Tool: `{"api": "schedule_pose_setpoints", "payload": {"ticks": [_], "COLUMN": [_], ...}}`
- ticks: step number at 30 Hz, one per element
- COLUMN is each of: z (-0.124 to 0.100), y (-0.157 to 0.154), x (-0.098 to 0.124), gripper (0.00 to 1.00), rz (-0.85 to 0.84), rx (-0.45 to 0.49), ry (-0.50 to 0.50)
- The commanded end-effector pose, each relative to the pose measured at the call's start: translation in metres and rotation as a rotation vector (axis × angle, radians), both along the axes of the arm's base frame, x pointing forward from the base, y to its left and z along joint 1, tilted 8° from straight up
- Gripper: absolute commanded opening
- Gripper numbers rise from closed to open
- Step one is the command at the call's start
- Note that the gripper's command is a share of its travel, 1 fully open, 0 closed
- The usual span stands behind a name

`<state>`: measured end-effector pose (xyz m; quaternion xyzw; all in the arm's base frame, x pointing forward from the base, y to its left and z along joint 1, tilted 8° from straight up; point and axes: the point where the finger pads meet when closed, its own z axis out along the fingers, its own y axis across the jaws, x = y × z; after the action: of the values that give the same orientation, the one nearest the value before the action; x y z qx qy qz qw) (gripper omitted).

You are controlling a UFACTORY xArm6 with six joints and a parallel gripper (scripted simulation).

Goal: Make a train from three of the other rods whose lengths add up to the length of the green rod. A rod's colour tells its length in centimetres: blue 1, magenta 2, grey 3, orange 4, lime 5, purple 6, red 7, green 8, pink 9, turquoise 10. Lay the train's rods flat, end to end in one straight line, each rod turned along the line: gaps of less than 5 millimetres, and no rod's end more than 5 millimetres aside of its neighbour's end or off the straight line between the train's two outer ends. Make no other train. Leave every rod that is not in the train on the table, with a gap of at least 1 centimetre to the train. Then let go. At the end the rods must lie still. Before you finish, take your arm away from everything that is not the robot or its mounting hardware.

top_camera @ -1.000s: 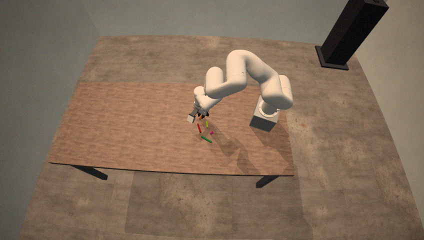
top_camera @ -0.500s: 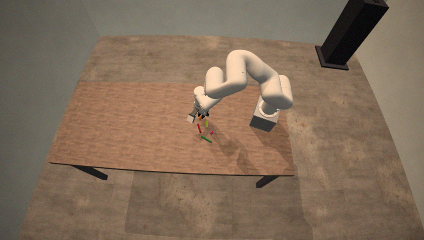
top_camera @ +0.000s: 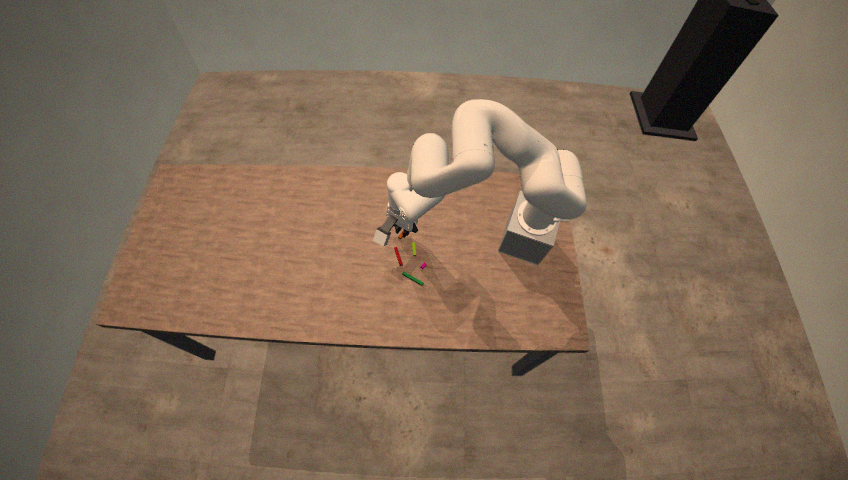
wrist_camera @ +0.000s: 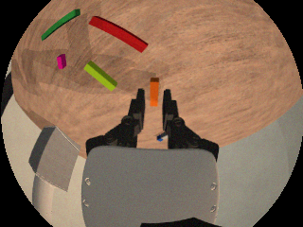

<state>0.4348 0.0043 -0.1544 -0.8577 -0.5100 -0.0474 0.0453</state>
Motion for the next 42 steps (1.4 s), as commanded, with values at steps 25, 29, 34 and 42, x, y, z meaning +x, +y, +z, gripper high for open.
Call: {"api": "schedule_pose_setpoints", "payload": {"ticks": [25,29,34,42], "z": [0.0011,0.0011,0.0006,-0.0041], "y": [-0.0001,-0.0001,-0.0001,0.0005], "x": [0.0015,0.0015,0.0016,0.0017], "gripper": [0.24,0.24,0.24,0.24], "rz": [0.000,0.000,0.000,0.000], "rx": [0.000,0.000,0.000,0.000], "ry": [-0.003,-0.003,-0.003,-0.003]}}
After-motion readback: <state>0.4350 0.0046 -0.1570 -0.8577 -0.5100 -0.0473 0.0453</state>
